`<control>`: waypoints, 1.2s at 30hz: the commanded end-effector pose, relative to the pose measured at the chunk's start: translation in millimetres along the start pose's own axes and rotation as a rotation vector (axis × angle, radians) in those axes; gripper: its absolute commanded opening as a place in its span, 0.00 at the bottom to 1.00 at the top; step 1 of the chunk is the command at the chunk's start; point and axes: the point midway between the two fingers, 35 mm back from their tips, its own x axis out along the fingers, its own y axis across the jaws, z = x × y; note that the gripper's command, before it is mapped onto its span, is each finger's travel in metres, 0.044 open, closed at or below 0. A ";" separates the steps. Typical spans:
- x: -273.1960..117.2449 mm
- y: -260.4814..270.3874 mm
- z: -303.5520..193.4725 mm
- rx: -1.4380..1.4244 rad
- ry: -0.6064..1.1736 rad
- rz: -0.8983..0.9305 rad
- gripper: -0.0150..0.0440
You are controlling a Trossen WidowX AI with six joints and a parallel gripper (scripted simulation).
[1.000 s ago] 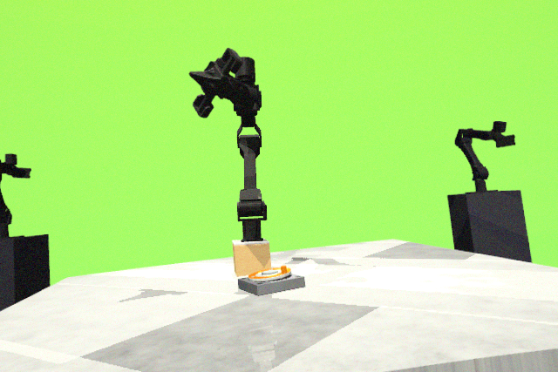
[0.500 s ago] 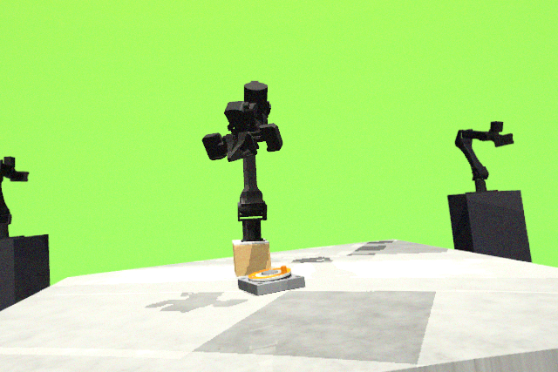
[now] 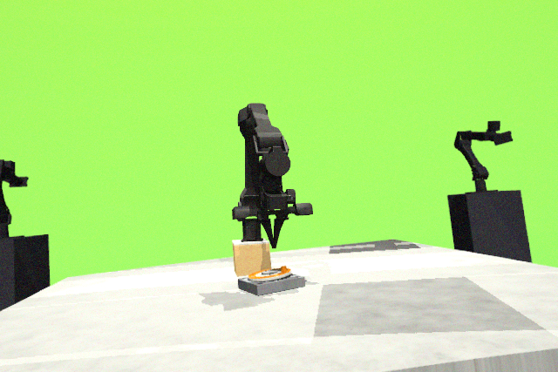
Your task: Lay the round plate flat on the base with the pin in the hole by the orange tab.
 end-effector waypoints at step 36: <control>53.8 30.5 -28.3 -0.037 0.074 0.043 0.25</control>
